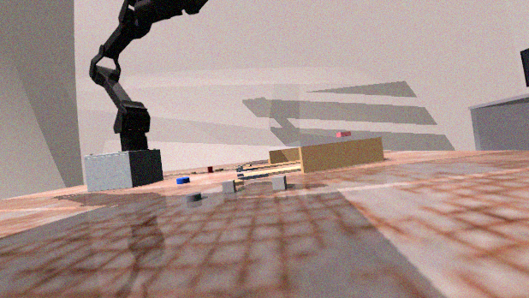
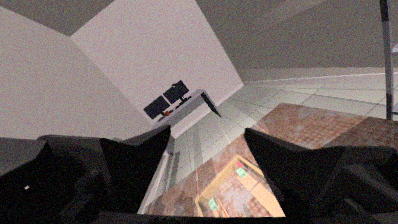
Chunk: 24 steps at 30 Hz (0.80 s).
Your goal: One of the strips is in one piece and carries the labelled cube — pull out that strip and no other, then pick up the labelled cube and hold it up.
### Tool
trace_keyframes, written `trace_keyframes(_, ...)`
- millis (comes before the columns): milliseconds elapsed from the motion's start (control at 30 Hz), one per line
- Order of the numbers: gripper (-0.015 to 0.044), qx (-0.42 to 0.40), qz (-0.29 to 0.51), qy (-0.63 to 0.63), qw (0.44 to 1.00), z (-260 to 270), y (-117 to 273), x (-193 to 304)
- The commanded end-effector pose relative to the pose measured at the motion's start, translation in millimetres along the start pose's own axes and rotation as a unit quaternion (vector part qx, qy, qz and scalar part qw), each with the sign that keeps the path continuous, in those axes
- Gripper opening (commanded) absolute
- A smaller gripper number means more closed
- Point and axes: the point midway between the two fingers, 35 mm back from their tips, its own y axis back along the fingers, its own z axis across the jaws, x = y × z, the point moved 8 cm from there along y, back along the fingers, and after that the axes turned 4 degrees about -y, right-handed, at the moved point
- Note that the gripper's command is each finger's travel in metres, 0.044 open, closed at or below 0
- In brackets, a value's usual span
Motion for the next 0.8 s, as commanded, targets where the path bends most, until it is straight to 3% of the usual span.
trace_keyframes(0, 0.04, 0.029, 0.066, 0.067, 0.995, -23.8, -26.2, 49.9)
trace_keyframes(167, 0.04, 0.05, 0.158, 0.173, 0.971, -48.9, -43.0, 121.2)
trace_keyframes(367, 0.04, 0.051, 0.267, 0.316, 0.909, -76.4, -36.3, 205.1)
trace_keyframes(733, 0.04, 0.049, 0.278, 0.332, 0.9, -79.5, -33.8, 214.0)
trace_keyframes(767, 0.0374, 0.05, 0.282, 0.333, 0.899, -79.2, -34.8, 214.3)
